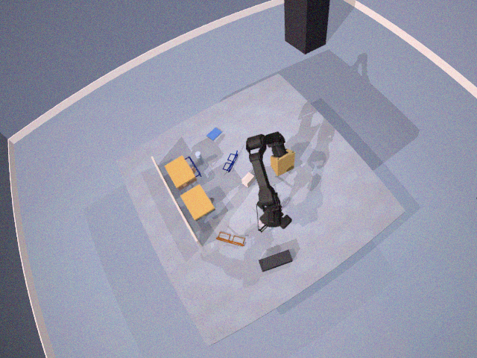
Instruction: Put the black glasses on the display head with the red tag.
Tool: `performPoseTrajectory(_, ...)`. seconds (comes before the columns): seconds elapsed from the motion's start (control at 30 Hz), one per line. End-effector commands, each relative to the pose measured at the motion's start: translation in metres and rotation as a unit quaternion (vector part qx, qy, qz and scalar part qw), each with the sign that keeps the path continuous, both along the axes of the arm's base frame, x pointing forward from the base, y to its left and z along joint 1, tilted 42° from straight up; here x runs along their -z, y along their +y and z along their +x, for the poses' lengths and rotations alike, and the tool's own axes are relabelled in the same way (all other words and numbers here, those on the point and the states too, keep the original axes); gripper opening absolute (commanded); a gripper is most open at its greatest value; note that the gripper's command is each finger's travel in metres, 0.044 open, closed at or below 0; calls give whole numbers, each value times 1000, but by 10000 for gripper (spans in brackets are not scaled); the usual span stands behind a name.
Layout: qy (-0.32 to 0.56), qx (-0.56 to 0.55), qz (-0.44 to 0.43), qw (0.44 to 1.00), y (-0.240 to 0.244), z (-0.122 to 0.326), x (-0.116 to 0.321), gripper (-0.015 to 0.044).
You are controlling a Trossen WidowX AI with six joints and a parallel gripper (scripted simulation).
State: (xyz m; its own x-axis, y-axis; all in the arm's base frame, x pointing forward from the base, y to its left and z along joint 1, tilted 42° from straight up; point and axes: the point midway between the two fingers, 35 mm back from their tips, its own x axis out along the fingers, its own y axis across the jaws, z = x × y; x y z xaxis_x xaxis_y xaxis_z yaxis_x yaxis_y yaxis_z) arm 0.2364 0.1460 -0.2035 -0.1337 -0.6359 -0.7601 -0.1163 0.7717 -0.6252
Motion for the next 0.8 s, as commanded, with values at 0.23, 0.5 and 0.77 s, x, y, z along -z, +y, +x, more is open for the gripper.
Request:
performPoseTrajectory(0.23,0,-6,1,1000,0,-4,6,0)
performPoseTrajectory(0.5,0,-6,1,1000,2,-9,7,0)
performPoseTrajectory(0.77,0,-6,1,1000,5,-13,9,0)
